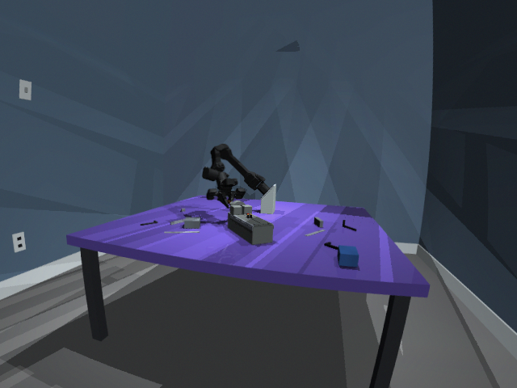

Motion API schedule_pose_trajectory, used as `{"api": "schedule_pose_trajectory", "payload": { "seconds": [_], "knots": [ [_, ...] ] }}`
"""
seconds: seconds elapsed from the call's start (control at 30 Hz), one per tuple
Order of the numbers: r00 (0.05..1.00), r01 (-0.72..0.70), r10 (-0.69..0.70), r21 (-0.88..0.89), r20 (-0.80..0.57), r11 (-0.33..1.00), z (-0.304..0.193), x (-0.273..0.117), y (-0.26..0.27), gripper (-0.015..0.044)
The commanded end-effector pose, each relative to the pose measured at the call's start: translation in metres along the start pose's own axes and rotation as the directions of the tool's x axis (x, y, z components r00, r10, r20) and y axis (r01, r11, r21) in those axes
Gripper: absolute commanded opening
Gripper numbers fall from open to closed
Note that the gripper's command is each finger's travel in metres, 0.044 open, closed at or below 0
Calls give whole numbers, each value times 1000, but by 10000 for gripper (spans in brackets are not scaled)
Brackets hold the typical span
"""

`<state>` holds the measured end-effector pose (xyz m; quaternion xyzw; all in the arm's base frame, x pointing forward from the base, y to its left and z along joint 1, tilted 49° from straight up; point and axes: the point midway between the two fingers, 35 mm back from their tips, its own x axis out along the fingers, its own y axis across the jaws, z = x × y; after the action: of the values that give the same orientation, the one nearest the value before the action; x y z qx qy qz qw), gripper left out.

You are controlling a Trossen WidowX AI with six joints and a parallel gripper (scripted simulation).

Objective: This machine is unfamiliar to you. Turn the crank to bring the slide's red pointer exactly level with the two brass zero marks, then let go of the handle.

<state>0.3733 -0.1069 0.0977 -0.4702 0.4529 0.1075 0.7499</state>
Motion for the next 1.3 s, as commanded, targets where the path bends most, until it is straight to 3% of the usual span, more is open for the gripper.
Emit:
{"api": "schedule_pose_trajectory", "payload": {
  "seconds": [0.0, 1.27],
  "knots": [
    [1000, 10, -10, 5, -4, 1000, -5, 5, -7, 0],
    [1000, 10, -10, 4, -5, 1000, -31, 31, 0, 0]
  ]
}}
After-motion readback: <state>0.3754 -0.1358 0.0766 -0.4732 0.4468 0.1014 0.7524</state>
